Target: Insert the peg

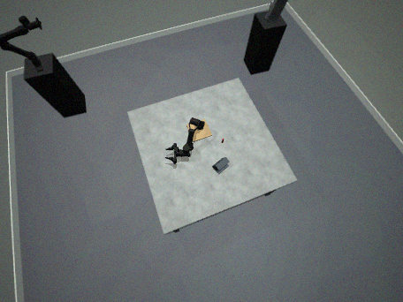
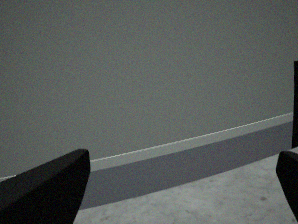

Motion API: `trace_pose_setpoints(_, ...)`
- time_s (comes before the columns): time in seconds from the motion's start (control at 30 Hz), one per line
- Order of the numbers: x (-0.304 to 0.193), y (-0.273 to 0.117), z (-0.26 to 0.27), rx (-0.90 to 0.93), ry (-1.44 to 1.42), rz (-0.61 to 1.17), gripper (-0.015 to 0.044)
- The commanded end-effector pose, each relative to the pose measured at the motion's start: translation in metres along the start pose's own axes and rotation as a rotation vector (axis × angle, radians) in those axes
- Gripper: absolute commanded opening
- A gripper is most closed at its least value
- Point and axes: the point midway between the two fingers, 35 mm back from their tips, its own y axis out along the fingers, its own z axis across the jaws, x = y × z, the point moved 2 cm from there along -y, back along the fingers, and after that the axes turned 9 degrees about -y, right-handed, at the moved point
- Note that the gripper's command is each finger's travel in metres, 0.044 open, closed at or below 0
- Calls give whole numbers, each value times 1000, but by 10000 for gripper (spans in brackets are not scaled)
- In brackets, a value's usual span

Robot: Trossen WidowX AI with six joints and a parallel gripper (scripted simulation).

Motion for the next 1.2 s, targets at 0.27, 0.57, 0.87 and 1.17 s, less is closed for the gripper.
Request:
trace_pose_setpoints(0.27, 2, -34, 37, 185, -253, 23, 440)
trace_pose_setpoints(0.57, 4, -84, 72, 415, -503, 8, 440)
trace_pose_setpoints(0.87, 2, -138, 99, 648, -795, -41, 440)
trace_pose_setpoints(1.17, -3, -198, 112, 888, -1093, -131, 440)
